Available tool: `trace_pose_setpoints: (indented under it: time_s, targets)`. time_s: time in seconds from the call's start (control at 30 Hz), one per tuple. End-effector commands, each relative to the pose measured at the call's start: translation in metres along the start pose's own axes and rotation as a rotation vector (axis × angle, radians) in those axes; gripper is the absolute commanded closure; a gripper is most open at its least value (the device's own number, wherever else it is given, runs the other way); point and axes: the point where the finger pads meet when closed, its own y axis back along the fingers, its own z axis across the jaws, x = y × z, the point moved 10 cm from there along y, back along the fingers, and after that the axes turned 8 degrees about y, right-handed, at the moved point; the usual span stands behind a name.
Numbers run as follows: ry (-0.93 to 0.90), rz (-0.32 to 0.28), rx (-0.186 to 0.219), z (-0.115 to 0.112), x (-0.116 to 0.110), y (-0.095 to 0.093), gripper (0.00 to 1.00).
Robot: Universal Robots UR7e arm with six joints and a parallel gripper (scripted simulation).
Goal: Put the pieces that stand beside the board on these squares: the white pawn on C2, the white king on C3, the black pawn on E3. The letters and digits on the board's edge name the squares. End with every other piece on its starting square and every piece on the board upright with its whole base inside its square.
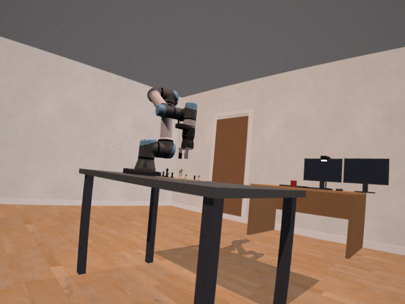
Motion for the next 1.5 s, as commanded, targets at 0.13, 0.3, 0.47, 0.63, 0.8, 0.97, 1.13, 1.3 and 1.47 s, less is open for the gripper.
trace_pose_setpoints:
  time_s: [0.13, 0.3, 0.47, 0.63, 0.8, 0.97, 1.13, 1.3, 1.47]
  targets:
    - [0.057, 0.0, 0.001, -0.001, -0.002, 0.0, 0.0]
    - [0.101, 0.0, 0.001, -0.002, -0.004, -0.001, 0.0]
    - [0.206, 0.0, 0.001, -0.003, -0.009, -0.002, 0.0]
    - [0.351, 0.0, 0.001, -0.005, -0.015, -0.004, 0.0]
    - [0.532, 0.0, 0.001, -0.007, -0.024, -0.007, 0.0]
    - [0.655, 0.0, 0.001, -0.009, -0.031, -0.008, 0.0]
    - [0.88, 0.001, 0.001, -0.01, -0.043, -0.011, 0.0]
    - [1.122, 0.001, 0.001, -0.01, -0.058, -0.015, 0.0]
    - [1.269, 0.001, 0.001, -0.01, -0.067, -0.016, 0.0]
